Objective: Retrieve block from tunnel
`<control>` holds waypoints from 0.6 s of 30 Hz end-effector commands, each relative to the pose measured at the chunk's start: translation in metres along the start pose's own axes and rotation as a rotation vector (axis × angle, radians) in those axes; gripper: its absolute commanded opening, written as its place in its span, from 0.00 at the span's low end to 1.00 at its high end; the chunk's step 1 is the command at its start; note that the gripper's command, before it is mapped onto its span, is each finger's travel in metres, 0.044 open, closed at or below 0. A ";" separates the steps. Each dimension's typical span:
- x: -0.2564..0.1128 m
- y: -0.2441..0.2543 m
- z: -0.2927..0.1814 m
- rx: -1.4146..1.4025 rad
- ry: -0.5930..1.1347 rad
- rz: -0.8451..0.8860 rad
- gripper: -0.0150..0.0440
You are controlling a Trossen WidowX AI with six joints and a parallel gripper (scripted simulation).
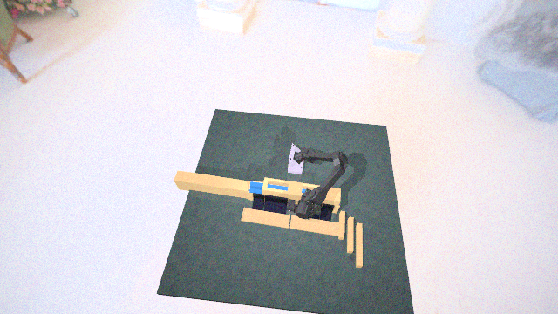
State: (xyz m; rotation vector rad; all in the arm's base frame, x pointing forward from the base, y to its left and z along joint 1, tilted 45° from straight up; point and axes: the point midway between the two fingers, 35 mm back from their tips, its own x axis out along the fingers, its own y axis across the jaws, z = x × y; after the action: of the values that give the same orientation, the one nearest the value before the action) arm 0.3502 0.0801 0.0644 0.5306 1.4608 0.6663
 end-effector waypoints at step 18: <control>0.033 0.003 -0.005 0.007 -0.001 0.013 1.00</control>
State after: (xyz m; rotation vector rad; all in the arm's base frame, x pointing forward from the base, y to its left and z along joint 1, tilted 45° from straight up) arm 0.3454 0.1018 0.0452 0.5352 1.4591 0.6717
